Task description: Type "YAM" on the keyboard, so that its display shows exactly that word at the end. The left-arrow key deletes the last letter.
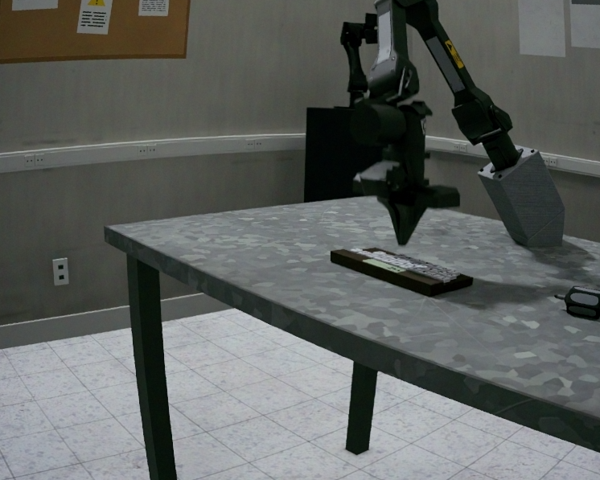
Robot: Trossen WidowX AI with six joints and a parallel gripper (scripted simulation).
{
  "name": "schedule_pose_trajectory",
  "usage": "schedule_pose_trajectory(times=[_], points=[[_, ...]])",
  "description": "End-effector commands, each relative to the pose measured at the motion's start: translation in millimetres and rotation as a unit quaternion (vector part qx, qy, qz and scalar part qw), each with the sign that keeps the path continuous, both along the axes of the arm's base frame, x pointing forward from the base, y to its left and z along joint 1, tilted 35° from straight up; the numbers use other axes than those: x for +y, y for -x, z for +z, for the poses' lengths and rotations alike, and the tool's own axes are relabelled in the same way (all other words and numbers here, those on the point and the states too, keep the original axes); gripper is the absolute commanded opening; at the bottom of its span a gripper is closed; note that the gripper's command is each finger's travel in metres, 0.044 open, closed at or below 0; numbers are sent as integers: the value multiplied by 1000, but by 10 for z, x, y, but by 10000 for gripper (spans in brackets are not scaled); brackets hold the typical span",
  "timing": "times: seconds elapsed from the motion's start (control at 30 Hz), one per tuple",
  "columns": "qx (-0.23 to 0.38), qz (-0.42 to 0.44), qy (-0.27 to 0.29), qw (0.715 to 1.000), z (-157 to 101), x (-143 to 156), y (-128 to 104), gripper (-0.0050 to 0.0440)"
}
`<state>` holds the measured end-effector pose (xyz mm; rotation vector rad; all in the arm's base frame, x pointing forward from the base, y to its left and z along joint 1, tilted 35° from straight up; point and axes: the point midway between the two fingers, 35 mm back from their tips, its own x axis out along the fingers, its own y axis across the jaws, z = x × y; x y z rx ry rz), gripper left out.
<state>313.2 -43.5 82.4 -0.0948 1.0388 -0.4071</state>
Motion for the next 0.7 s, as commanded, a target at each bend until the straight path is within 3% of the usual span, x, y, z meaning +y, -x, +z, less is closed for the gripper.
schedule_pose_trajectory(times=[0.0,0.43,0.67], points=[[-20,-2,-1,1000,217,54,14,-50],[-9,-2,-1,1000,102,232,-40,-50],[-1,0,-2,1000,-79,159,-68,-50]])
